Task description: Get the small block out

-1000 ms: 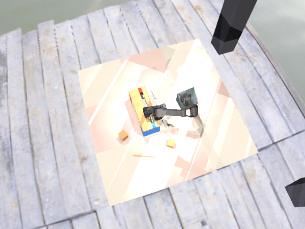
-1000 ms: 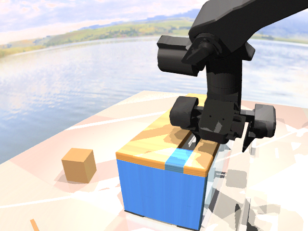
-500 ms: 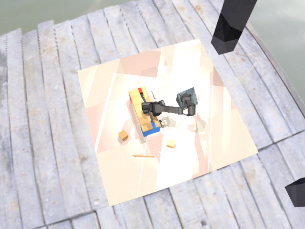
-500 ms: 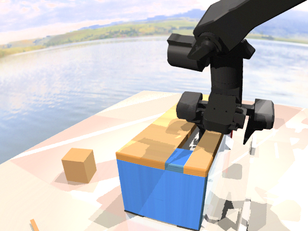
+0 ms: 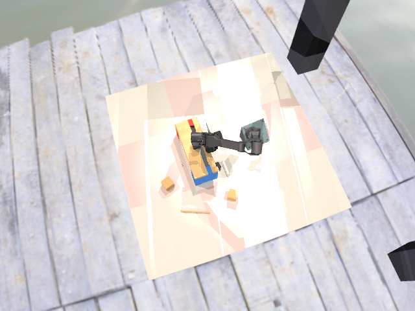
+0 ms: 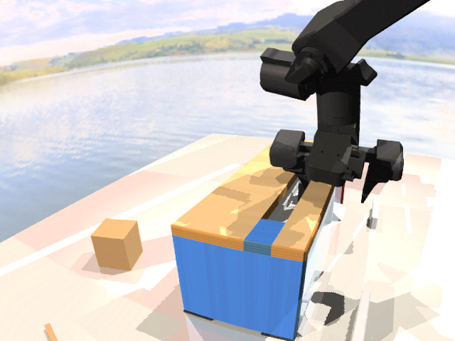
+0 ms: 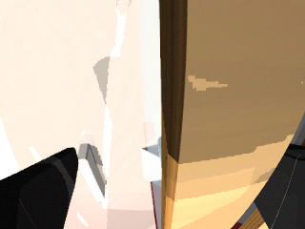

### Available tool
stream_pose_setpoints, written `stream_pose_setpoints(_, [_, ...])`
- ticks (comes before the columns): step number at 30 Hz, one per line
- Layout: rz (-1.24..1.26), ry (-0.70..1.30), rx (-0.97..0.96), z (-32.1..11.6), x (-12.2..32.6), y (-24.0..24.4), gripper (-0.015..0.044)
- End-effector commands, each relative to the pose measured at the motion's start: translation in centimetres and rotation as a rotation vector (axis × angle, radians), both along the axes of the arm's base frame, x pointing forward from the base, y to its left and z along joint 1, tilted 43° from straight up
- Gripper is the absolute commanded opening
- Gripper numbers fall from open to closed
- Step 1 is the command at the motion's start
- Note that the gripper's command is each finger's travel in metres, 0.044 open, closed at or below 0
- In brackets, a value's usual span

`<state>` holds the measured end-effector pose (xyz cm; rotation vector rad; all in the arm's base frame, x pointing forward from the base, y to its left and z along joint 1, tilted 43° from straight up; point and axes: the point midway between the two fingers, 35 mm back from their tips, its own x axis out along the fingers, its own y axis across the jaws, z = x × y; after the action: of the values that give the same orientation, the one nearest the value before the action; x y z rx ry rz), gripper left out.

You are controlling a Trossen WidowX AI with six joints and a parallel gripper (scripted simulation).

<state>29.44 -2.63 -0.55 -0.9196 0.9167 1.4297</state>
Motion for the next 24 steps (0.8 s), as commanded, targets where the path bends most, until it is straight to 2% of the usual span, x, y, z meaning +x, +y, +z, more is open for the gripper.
stream_pose_setpoints(1, [0.002, 0.004, -0.004, -0.8, -0.1, -0.9, 0.04])
stream_pose_setpoints(24, [0.002, 0.003, -0.007, -4.5, -0.1, -5.0, 0.04])
